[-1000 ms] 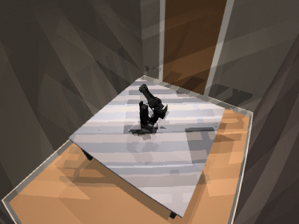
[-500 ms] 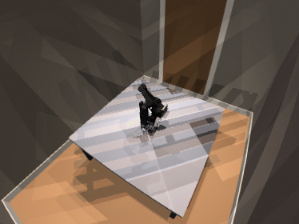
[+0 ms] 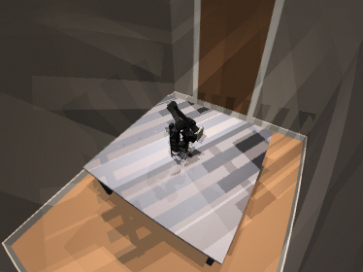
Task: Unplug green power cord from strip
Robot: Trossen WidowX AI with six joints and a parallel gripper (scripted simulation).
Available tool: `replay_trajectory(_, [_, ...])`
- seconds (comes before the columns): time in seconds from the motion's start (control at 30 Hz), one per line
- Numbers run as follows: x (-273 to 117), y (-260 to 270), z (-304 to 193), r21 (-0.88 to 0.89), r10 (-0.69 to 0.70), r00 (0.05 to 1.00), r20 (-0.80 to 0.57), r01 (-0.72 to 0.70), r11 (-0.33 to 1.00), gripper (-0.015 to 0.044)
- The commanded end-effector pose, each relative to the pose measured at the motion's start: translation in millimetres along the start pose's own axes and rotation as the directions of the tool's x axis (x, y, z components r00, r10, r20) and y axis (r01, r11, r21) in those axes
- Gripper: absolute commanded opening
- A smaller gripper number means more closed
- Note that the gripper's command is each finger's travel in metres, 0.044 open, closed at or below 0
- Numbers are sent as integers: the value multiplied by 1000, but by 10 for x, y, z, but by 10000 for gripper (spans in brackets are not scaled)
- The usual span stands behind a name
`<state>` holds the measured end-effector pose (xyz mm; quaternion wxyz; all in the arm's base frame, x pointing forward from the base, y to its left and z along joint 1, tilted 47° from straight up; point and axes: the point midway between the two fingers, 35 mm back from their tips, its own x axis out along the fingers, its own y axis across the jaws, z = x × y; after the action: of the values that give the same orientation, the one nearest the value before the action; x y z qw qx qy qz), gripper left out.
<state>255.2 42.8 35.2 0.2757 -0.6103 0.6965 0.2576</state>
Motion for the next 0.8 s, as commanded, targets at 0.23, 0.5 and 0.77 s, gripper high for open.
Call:
replay_trajectory(0.23, [55, 3, -4, 0, 2, 1000, -1, -2, 1000, 75])
replay_trajectory(0.5, [55, 3, -4, 0, 2, 1000, -1, -2, 1000, 21])
replay_trajectory(0.77, [50, -7, 81, 0, 1, 1000, 0, -1, 1000, 0])
